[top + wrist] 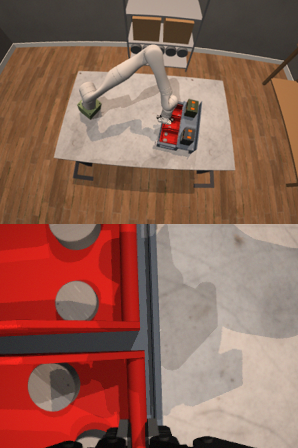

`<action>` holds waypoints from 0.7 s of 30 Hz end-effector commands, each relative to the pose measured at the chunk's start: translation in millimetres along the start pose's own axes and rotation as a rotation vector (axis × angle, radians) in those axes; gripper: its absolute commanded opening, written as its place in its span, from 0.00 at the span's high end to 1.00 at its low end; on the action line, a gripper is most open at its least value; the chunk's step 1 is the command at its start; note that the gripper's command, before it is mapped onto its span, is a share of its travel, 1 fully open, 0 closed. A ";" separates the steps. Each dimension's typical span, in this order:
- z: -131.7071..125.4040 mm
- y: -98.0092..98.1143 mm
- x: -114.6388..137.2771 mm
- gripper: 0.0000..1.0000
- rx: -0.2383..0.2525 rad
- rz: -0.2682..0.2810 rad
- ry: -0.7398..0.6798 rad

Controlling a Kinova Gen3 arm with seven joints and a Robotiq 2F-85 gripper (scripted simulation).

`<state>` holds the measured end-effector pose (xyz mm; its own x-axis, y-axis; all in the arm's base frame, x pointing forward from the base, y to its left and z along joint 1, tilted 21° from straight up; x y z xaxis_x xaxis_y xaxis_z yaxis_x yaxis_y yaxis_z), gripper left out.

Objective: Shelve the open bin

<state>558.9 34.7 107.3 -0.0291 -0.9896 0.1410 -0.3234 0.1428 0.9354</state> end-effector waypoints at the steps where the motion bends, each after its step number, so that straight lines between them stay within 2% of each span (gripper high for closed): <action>1: -3.0 -0.2 -0.1 0.90 0.008 0.000 0.001; 7: -3.0 -0.2 -0.1 0.90 0.008 0.000 0.001; 8: -0.6 0.7 -0.1 0.00 0.002 -0.001 0.000; 21: -0.6 0.7 -0.1 0.00 0.002 -0.001 0.000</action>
<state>559.0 34.7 107.4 -0.0291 -0.9896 0.1410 -0.3235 0.1428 0.9354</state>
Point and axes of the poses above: the point where the finger pads meet when closed, its own y axis back along the fingers, its own z axis across the jaws, x = y × z, the point moved 5 cm from there along y, back along the fingers, and after that the axes turned 1 degree about y, right-handed, at the moved point
